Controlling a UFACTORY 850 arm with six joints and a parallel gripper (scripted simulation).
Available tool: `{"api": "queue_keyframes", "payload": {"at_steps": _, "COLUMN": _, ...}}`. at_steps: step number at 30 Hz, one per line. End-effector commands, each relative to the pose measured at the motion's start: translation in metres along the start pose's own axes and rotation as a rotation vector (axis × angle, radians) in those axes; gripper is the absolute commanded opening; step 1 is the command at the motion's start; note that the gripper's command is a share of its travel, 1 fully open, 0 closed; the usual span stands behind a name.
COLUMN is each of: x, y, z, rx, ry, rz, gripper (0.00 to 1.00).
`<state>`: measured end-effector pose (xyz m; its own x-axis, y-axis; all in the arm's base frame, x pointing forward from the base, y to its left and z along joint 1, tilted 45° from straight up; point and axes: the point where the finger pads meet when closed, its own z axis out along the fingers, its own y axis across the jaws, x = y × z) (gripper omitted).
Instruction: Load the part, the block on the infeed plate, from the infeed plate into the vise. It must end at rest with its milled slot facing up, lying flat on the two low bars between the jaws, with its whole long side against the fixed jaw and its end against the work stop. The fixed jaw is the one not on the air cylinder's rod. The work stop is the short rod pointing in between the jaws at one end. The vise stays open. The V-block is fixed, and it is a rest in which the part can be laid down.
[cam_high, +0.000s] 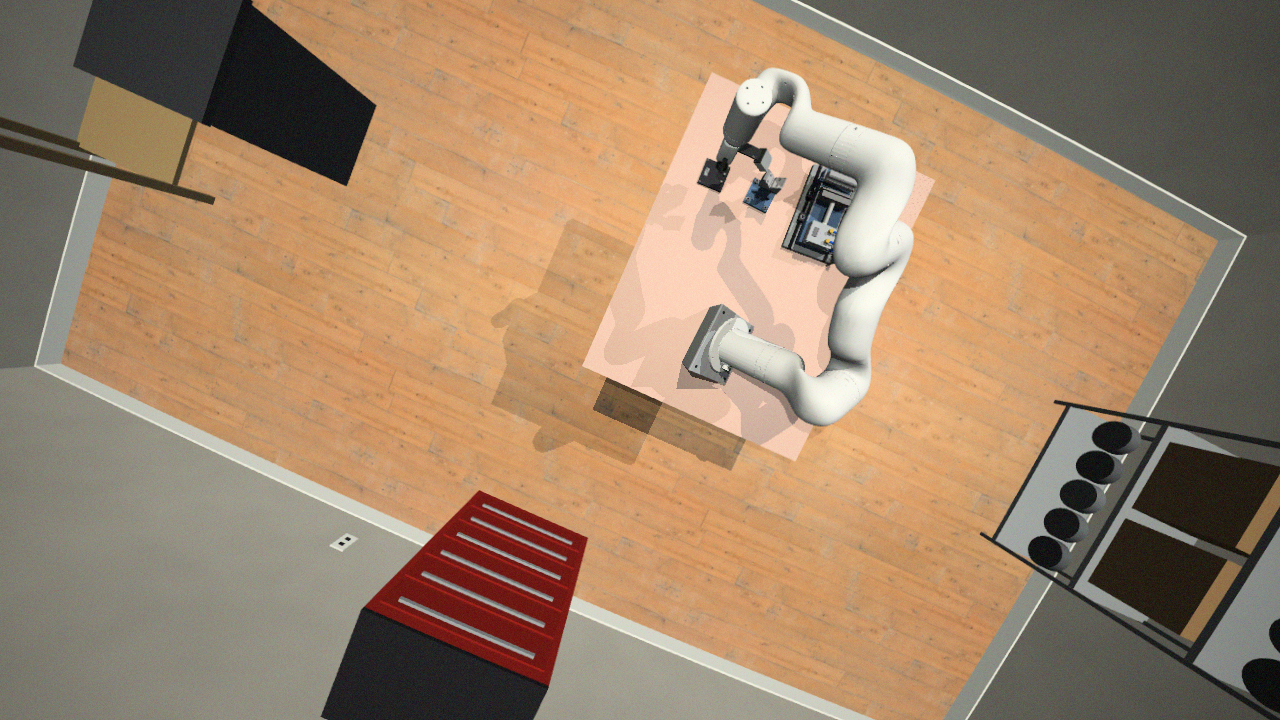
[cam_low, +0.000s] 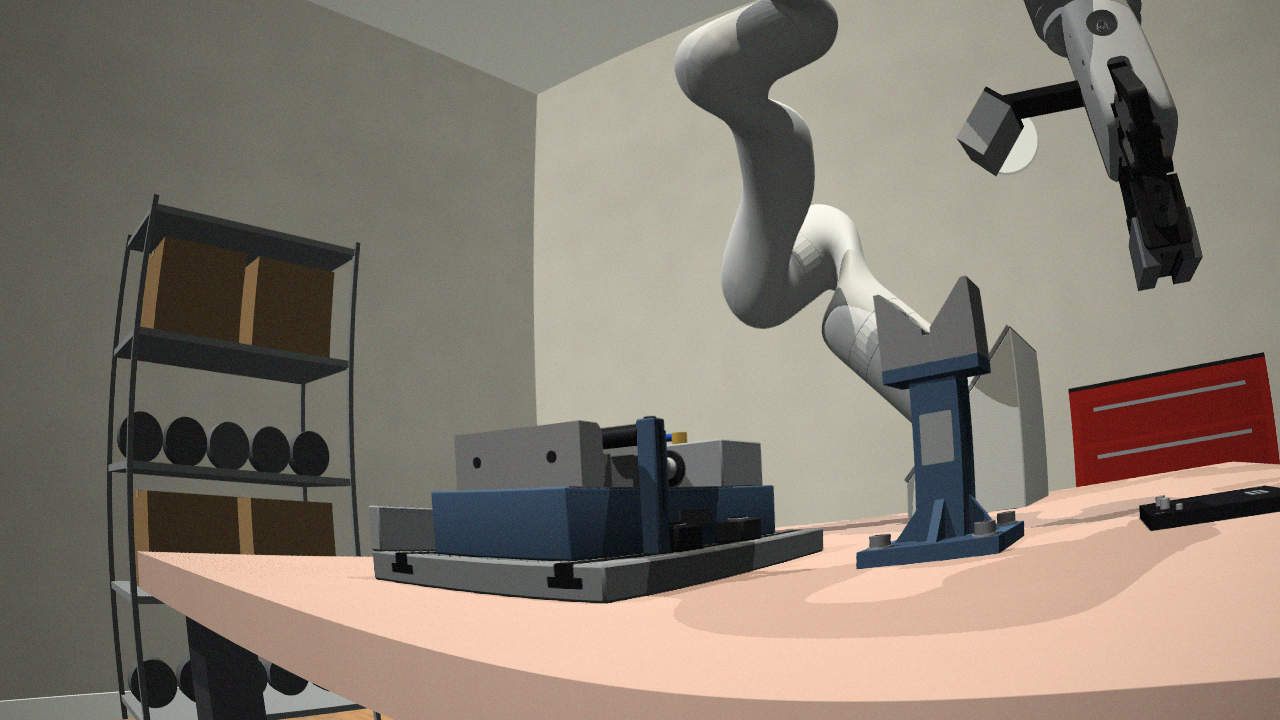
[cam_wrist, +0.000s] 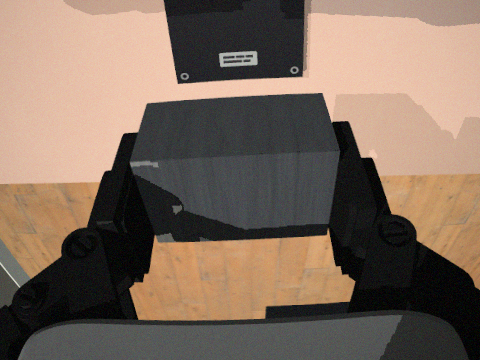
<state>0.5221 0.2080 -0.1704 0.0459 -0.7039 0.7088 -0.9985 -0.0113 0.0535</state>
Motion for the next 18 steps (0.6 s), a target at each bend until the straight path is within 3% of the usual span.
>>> {"api": "queue_keyframes", "payload": {"at_steps": 1, "x": 0.000, "y": -0.001, "z": -0.017, "rx": 0.002, "ry": -0.001, "rz": 0.001, "gripper": 0.00}}
{"api": "queue_keyframes", "payload": {"at_steps": 9, "x": 0.000, "y": -0.001, "z": -0.047, "rx": 0.002, "ry": -0.001, "rz": 0.001, "gripper": 0.00}}
{"api": "queue_keyframes", "payload": {"at_steps": 18, "x": 0.000, "y": -0.001, "z": -0.066, "rx": 0.002, "ry": -0.001, "rz": 0.001, "gripper": 0.00}}
